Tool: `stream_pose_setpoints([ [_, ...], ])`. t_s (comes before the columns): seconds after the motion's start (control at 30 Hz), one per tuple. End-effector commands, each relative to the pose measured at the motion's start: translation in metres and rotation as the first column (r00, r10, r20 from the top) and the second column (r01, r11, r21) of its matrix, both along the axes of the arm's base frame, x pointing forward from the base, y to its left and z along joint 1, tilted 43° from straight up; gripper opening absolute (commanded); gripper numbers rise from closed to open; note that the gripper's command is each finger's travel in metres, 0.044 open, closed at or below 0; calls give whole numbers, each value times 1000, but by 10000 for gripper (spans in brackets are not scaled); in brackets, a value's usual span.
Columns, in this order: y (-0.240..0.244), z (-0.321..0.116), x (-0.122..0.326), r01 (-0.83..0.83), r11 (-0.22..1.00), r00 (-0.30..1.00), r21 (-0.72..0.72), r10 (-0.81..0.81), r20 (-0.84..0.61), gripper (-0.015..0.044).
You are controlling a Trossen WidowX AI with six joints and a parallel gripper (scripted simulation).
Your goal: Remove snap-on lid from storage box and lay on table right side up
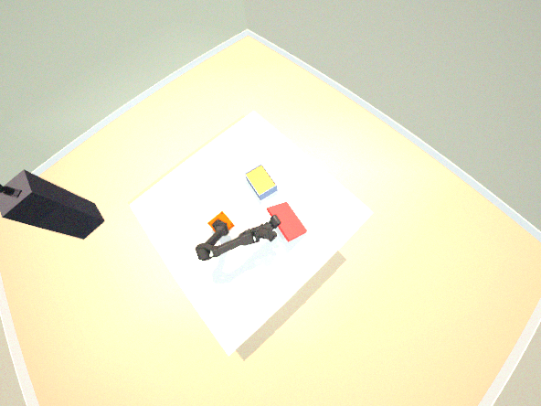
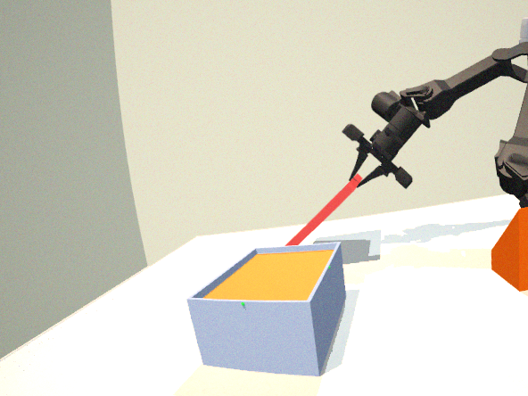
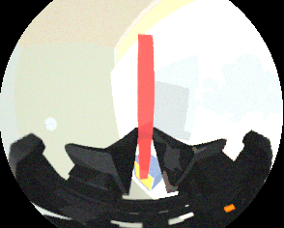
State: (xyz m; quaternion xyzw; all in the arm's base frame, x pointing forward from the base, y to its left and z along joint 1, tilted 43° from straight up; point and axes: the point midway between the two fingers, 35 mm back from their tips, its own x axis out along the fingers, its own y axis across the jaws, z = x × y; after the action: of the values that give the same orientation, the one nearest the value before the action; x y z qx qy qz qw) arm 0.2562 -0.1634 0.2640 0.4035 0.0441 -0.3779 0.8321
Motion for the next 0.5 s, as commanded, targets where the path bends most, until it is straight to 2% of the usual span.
stream_pose_setpoints([
  [0.0,-1,-2,1,-13,1000,1000,-1,13,4,0],
  [0.47,-8,-10,1,-13,1000,1000,-2,13,4,0],
])
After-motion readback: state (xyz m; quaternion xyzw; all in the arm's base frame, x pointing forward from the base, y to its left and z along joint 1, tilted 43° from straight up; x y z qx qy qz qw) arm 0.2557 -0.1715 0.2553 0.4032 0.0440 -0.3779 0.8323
